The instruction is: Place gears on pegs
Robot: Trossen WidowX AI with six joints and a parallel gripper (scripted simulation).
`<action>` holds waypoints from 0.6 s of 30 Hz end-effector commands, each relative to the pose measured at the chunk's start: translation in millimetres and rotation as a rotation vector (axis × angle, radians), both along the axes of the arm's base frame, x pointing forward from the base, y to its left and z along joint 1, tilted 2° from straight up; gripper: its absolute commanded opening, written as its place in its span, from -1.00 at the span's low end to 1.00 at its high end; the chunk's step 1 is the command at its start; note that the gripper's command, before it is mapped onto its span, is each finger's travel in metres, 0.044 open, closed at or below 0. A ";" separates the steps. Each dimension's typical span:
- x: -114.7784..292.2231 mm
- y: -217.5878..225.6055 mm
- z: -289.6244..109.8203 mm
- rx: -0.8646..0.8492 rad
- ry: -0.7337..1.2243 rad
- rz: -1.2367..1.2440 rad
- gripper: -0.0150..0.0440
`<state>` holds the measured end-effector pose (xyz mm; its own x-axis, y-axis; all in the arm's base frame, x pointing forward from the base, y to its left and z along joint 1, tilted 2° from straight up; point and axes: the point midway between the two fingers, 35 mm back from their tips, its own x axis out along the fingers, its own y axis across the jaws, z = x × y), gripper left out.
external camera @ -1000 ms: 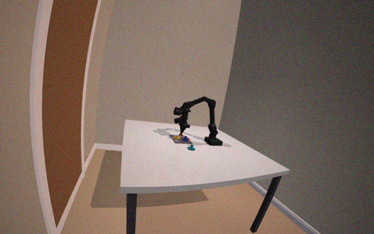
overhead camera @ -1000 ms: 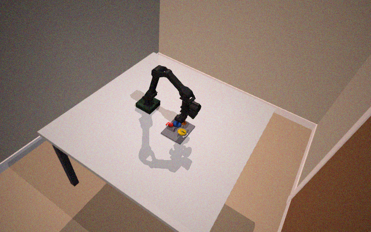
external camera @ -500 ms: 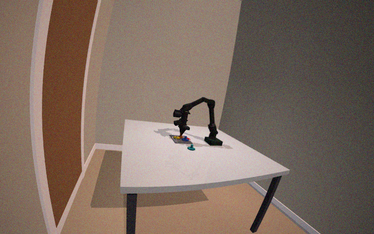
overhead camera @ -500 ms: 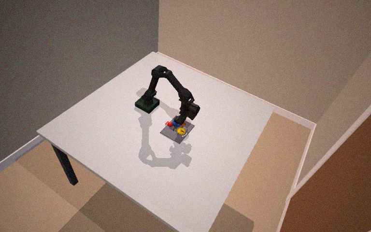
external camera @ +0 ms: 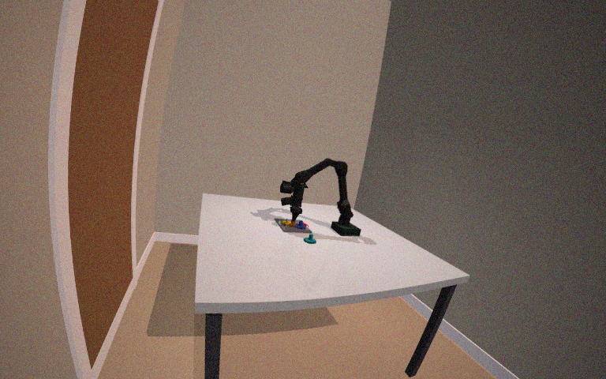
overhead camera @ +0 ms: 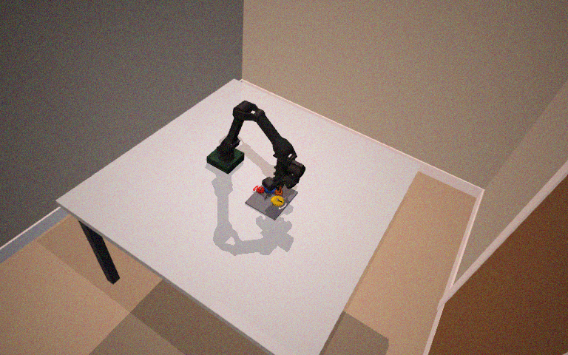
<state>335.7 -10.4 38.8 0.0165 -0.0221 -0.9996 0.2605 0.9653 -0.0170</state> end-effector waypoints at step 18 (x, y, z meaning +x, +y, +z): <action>-1.2 0.1 -3.5 -0.007 0.011 0.373 -0.49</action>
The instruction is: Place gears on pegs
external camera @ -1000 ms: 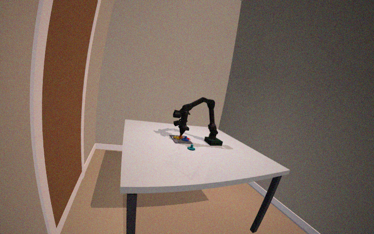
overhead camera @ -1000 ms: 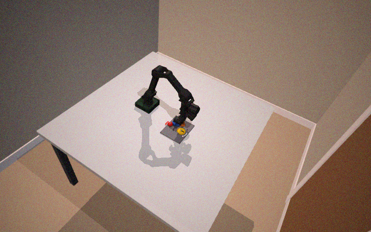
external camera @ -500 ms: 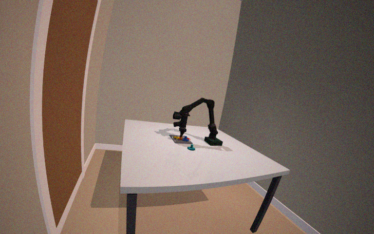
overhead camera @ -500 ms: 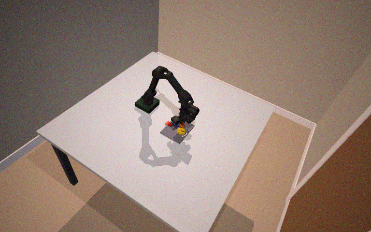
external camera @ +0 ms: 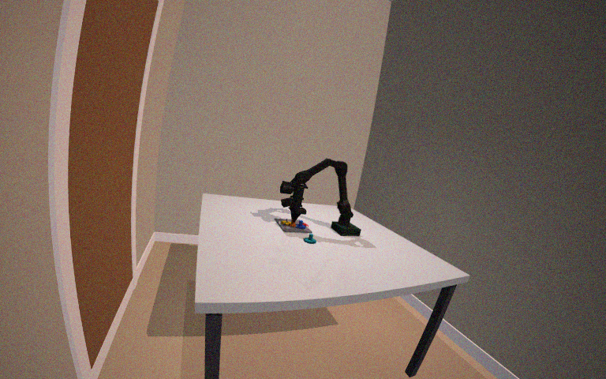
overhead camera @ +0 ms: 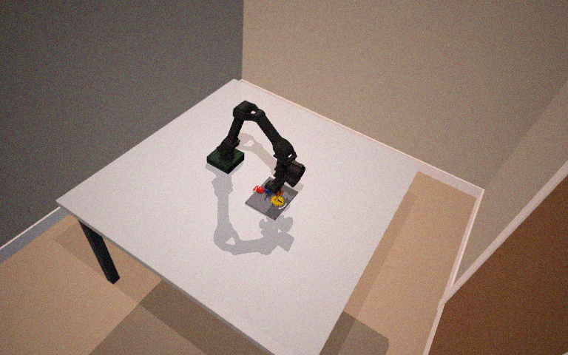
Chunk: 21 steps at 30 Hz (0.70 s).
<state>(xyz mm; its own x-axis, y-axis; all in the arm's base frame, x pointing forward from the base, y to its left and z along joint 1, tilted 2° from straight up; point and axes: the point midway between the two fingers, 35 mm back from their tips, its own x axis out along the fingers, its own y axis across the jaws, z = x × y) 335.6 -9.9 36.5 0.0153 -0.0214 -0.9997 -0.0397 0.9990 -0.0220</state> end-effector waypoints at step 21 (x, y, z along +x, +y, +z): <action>-0.9 -0.3 -4.4 0.000 -0.002 -0.151 -0.49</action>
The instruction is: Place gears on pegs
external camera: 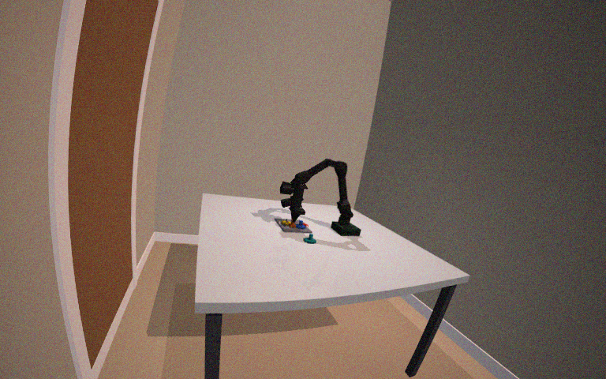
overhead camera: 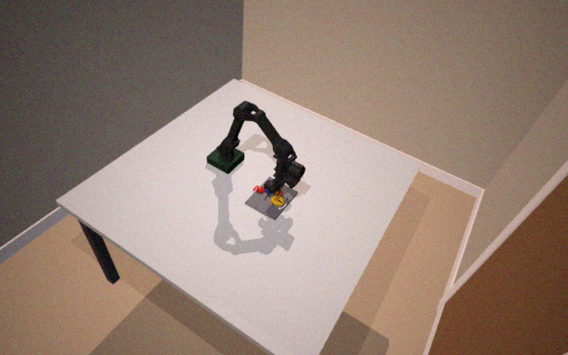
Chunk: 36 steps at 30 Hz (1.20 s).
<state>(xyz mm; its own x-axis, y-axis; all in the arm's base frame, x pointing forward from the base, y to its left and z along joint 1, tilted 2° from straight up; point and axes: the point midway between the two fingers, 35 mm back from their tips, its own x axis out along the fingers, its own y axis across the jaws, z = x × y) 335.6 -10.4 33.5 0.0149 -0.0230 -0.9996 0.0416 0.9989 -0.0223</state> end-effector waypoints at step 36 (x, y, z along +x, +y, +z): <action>-2.4 1.1 49.2 0.001 0.005 -0.031 0.16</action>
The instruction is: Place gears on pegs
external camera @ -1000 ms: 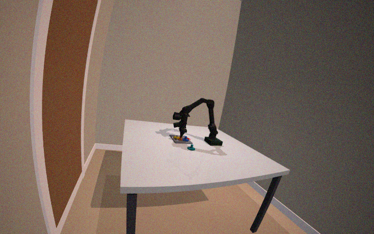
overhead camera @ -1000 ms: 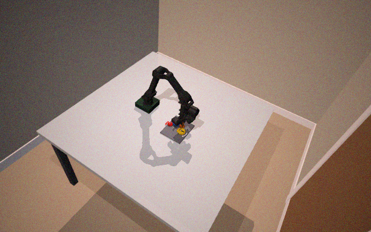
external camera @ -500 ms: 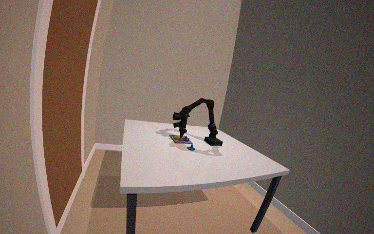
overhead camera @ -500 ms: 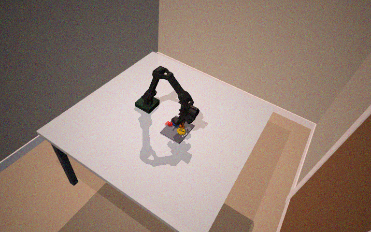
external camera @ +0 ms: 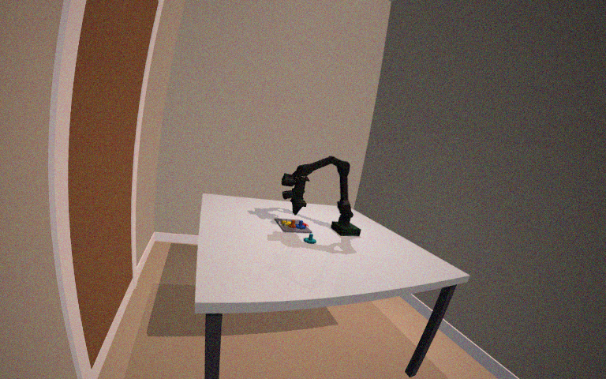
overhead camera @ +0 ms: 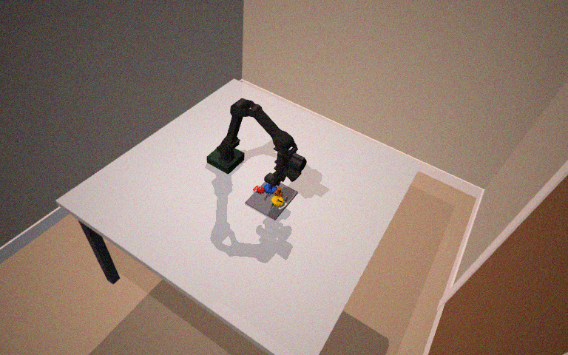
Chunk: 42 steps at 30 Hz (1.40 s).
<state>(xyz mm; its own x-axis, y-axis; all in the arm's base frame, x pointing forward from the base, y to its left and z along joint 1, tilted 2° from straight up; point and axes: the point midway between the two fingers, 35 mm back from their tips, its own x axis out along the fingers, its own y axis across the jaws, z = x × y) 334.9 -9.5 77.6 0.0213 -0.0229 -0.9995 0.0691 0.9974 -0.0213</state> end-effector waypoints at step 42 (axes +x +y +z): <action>-6.4 1.2 44.4 0.000 0.012 -0.004 1.00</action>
